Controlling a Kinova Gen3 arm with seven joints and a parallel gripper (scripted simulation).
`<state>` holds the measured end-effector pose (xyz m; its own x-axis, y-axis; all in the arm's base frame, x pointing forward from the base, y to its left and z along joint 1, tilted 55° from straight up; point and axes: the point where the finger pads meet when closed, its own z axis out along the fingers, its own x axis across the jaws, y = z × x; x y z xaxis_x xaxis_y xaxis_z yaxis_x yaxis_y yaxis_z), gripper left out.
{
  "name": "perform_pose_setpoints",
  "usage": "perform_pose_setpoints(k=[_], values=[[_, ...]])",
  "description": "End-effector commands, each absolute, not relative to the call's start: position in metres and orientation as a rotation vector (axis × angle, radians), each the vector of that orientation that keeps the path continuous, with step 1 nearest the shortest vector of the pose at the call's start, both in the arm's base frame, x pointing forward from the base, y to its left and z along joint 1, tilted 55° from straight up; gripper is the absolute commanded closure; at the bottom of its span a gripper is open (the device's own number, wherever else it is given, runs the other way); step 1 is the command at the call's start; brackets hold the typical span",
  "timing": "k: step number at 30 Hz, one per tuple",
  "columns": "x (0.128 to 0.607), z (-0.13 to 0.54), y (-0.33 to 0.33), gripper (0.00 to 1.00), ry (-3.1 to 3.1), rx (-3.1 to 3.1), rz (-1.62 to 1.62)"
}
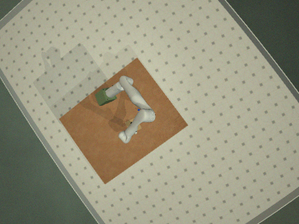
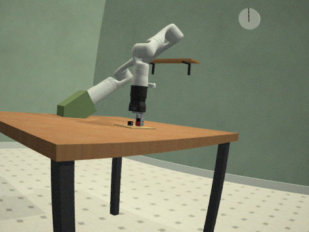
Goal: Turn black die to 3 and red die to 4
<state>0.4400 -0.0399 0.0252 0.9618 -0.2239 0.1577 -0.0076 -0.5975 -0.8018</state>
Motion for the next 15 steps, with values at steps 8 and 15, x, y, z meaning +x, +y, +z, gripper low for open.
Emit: perform_pose_setpoints(k=[8, 15], values=[[0.4406, 0.0242, -0.0392, 0.6, 0.163, -2.196, -0.303], [0.4409, 0.0236, -0.0385, 0.6, 0.163, -2.196, -0.303]])
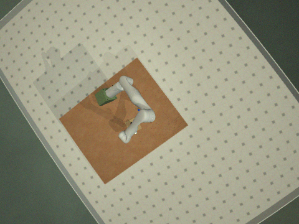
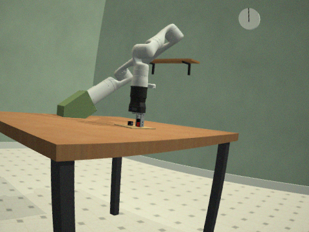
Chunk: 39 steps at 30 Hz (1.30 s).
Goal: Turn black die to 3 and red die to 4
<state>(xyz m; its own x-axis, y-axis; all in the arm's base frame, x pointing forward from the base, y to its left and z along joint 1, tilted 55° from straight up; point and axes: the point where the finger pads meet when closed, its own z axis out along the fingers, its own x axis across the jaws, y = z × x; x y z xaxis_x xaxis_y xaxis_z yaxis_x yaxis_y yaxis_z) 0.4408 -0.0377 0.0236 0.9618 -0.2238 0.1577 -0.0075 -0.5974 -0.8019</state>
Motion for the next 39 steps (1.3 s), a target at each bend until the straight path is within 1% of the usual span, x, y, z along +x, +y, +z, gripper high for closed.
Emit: perform_pose_setpoints(k=[1, 38, 39], values=[[0.4409, 0.0236, -0.0384, 0.6, 0.163, -2.196, -0.303], [0.4409, 0.0236, -0.0384, 0.6, 0.163, -2.196, -0.303], [0.4409, 0.0236, -0.0384, 0.54, 0.163, -2.196, -0.303]])
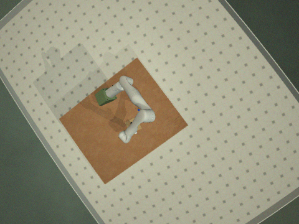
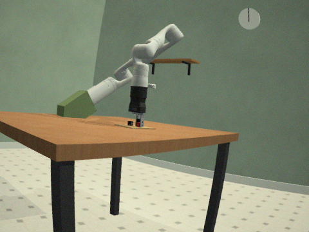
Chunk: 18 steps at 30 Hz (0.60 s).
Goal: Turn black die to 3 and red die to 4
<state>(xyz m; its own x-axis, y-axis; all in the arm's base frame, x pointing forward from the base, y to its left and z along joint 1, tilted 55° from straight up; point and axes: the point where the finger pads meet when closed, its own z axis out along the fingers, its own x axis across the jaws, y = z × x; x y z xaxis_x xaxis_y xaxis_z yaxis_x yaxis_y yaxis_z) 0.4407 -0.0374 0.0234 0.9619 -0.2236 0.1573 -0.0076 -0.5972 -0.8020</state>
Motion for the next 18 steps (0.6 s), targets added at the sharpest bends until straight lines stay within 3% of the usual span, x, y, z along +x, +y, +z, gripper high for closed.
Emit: perform_pose_setpoints(k=[1, 5, 6, 8, 9, 11, 12, 18], values=[[0.4409, 0.0236, -0.0384, 0.54, 0.163, -2.196, -0.303], [0.4409, 0.0236, -0.0384, 0.48, 0.163, -2.196, -0.303], [0.4409, 0.0236, -0.0384, 0.42, 0.163, -2.196, -0.303], [0.4409, 0.0236, -0.0384, 0.42, 0.163, -2.196, -0.303], [0.4409, 0.0236, -0.0384, 0.36, 0.163, -2.196, -0.303], [0.4409, 0.0236, -0.0384, 0.36, 0.163, -2.196, -0.303], [0.4409, 0.0236, -0.0384, 0.3, 0.163, -2.196, -0.303], [0.4409, 0.0236, -0.0384, 0.3, 0.163, -2.196, -0.303]])
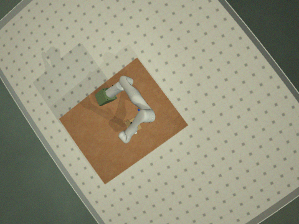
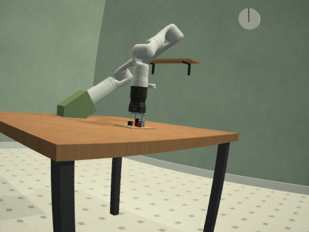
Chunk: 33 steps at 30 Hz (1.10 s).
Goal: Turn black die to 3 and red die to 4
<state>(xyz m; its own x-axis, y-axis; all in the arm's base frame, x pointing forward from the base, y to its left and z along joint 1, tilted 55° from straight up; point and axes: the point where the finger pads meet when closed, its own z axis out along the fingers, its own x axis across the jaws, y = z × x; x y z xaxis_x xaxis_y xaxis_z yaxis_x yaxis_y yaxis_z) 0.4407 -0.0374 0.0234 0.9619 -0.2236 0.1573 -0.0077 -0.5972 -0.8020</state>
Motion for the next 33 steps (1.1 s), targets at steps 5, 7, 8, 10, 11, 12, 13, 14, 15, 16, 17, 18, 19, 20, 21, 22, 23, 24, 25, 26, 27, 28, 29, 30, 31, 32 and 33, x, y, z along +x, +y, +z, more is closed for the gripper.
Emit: perform_pose_setpoints(k=[5, 7, 8, 10, 11, 12, 13, 14, 15, 16, 17, 18, 19, 20, 21, 22, 23, 24, 25, 26, 27, 28, 29, 30, 31, 32, 33], values=[[0.441, 0.024, -0.038, 0.3, 0.163, -2.196, -0.303], [0.441, 0.024, -0.039, 0.3, 0.163, -2.196, -0.303], [0.44, 0.025, -0.04, 0.3, 0.163, -2.196, -0.303], [0.439, 0.027, -0.043, 0.3, 0.163, -2.196, -0.303], [0.439, 0.028, -0.045, 0.3, 0.163, -2.196, -0.303], [0.438, 0.03, -0.047, 0.3, 0.163, -2.196, -0.303], [0.437, 0.033, -0.05, 0.3, 0.163, -2.196, -0.303], [0.437, 0.033, -0.05, 0.3, 0.163, -2.196, -0.303], [0.437, 0.033, -0.05, 0.3, 0.163, -2.196, -0.303], [0.435, 0.035, -0.054, 0.3, 0.163, -2.196, -0.303], [0.434, 0.038, -0.057, 0.3, 0.163, -2.196, -0.303], [0.433, 0.041, -0.061, 0.3, 0.163, -2.196, -0.303], [0.431, 0.044, -0.065, 0.3, 0.163, -2.196, -0.303], [0.43, 0.047, -0.07, 0.3, 0.163, -2.196, -0.303], [0.428, 0.05, -0.074, 0.3, 0.163, -2.196, -0.303], [0.427, 0.054, -0.078, 0.3, 0.163, -2.196, -0.303], [0.425, 0.057, -0.082, 0.3, 0.163, -2.196, -0.303], [0.424, 0.06, -0.086, 0.3, 0.163, -2.196, -0.303], [0.422, 0.062, -0.09, 0.3, 0.163, -2.196, -0.303], [0.421, 0.065, -0.094, 0.3, 0.163, -2.196, -0.303], [0.42, 0.067, -0.097, 0.3, 0.163, -2.196, -0.303], [0.419, 0.07, -0.1, 0.3, 0.163, -2.196, -0.303], [0.418, 0.071, -0.102, 0.3, 0.163, -2.196, -0.303], [0.417, 0.073, -0.104, 0.3, 0.163, -2.196, -0.303], [0.417, 0.073, -0.104, 0.3, 0.163, -2.196, -0.303], [0.417, 0.073, -0.104, 0.3, 0.163, -2.196, -0.303], [0.417, 0.074, -0.105, 0.3, 0.163, -2.196, -0.303]])
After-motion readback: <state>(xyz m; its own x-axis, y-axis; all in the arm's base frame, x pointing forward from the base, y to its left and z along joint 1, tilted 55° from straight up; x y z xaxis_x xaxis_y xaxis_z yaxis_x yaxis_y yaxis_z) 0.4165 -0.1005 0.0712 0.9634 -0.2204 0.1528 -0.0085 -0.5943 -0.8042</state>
